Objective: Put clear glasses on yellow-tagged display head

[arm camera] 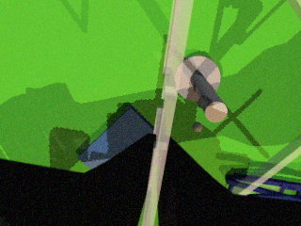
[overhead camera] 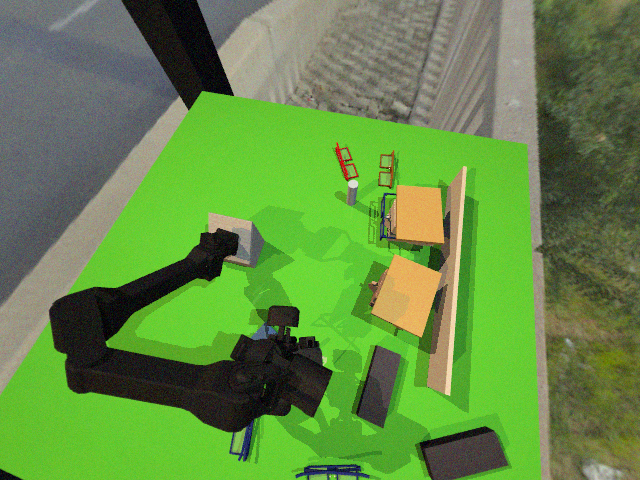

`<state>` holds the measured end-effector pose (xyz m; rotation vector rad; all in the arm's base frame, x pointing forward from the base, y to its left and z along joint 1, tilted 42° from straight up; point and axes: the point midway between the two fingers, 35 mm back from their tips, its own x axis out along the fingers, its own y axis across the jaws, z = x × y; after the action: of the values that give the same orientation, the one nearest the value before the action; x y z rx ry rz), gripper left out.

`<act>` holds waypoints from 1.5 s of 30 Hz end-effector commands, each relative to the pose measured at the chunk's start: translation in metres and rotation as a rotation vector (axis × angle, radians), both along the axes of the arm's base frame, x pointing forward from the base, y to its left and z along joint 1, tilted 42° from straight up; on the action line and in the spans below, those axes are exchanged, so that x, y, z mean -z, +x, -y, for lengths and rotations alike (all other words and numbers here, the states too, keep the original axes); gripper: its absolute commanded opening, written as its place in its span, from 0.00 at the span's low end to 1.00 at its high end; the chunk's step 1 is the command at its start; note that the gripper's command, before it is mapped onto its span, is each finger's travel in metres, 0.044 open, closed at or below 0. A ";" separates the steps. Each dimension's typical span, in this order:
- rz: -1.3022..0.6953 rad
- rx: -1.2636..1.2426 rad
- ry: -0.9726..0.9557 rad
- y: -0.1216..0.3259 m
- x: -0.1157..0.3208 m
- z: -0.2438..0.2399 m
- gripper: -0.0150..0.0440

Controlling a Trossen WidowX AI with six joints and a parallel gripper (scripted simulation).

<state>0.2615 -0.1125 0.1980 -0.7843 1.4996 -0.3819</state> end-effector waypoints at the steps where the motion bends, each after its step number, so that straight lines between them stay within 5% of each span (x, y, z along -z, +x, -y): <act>1: -0.009 -0.002 0.000 0.000 0.015 0.012 0.25; 45: -0.009 -0.003 -0.002 0.009 0.048 0.013 0.25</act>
<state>0.2690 -0.1274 0.1534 -0.7893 1.5019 -0.3760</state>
